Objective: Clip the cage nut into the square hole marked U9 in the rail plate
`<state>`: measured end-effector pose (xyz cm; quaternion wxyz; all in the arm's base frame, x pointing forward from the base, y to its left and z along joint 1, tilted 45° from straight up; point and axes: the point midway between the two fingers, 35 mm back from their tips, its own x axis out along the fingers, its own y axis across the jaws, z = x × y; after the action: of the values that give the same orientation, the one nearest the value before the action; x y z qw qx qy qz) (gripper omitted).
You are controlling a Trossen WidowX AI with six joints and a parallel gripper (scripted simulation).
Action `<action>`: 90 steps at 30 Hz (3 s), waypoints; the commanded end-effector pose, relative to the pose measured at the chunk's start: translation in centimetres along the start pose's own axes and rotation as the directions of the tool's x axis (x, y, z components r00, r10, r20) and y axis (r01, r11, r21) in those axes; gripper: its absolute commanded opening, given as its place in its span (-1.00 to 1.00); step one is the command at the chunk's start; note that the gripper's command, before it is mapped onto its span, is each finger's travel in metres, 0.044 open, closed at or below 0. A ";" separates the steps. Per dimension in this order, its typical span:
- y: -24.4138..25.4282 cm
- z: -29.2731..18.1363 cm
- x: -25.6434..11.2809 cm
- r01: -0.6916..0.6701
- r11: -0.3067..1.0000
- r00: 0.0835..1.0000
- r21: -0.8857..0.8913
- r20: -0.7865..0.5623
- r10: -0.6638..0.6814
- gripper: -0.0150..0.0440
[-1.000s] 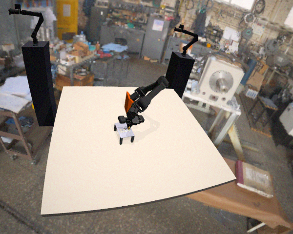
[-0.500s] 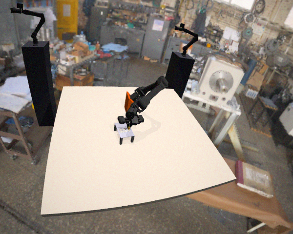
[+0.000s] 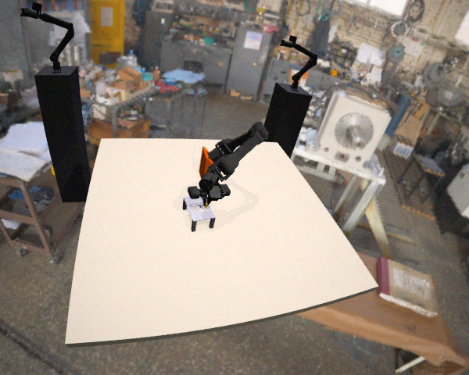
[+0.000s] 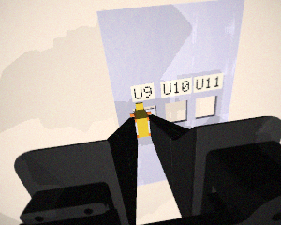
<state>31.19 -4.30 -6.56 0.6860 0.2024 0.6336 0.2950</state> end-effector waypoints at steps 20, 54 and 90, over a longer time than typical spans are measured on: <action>-0.2 0.0 0.1 -0.047 0.999 0.999 -0.004 -0.001 0.047 -0.40; -0.6 0.0 0.2 -0.051 0.999 0.999 -0.003 -0.001 0.051 -0.40; -0.9 -0.1 -4.9 -0.049 0.999 0.999 -0.003 0.008 0.049 1.00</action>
<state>31.21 -8.29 -3.54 0.6839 0.2218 0.6230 0.3081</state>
